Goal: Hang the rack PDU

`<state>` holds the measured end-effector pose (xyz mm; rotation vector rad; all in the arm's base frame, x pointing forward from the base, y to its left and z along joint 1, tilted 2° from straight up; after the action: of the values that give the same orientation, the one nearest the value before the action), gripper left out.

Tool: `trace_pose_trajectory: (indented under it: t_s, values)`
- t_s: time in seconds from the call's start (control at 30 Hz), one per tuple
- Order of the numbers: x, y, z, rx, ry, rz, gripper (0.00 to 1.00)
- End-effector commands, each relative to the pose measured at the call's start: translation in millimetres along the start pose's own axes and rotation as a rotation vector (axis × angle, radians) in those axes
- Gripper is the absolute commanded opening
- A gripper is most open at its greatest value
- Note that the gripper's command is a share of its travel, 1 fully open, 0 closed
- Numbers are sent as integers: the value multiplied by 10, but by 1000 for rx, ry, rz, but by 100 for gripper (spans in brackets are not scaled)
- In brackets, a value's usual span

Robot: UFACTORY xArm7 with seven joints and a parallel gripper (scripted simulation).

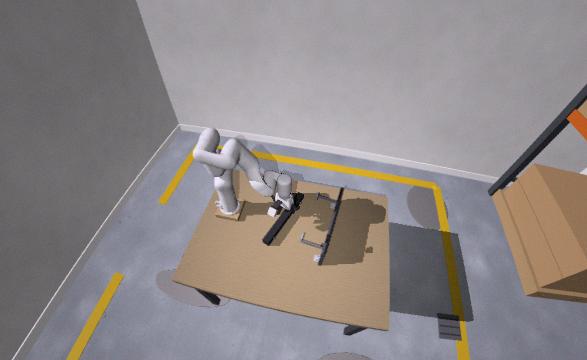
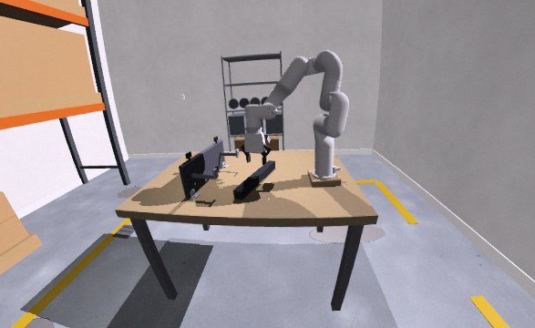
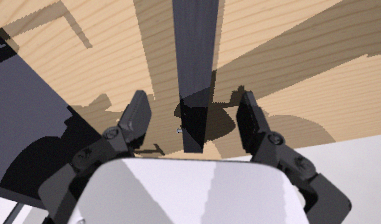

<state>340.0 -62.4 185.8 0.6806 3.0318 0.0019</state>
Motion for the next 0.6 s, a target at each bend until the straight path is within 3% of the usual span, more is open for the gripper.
trace_pose_trajectory:
  t_s: [0.0,0.2,0.57]
  values:
    - [-10,3,-3,-1,-3,0,97]
    - [-11,4,111,-1,-3,0,97]
    - [-12,4,638,-1,-3,0,97]
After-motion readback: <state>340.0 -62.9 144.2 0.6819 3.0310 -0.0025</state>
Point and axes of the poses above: the point where the finger pads meet when closed, its own z axis out along the fingers, its own x axis across the jaws, y = z × x, the point moved 9 cm from there along -z, back along the fingers, and after that the axes turned 6 degrees about -z, right-handed, at the moved point
